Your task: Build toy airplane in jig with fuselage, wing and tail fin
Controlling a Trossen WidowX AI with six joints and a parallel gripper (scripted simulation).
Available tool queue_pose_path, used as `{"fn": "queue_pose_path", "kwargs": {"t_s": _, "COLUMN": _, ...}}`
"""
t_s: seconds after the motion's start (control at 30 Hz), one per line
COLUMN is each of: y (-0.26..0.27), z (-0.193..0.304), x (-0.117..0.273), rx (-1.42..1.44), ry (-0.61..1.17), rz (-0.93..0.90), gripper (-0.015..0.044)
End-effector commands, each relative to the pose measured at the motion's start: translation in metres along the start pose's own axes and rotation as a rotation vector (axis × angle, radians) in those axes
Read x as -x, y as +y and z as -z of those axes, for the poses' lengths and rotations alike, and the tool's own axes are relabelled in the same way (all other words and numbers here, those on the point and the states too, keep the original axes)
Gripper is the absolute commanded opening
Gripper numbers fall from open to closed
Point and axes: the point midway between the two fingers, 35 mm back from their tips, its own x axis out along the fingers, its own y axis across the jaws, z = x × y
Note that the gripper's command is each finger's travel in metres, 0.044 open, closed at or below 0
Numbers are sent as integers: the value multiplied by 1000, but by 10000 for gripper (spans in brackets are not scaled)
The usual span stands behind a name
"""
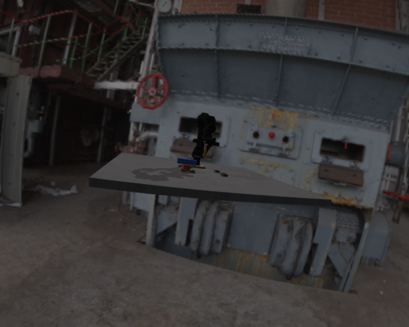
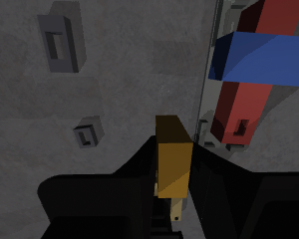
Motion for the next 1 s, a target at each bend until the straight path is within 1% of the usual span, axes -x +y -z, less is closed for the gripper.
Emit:
{"fn": "queue_pose_path", "kwargs": {"t_s": 0.0, "y": -11, "z": 1, "x": -4, "rx": -4, "ry": 5, "rz": -3, "gripper": 0}}
{"fn": "queue_pose_path", "kwargs": {"t_s": 0.97, "y": -102, "z": 18, "x": -21, "rx": -70, "ry": 6, "rz": 7, "gripper": 0}}
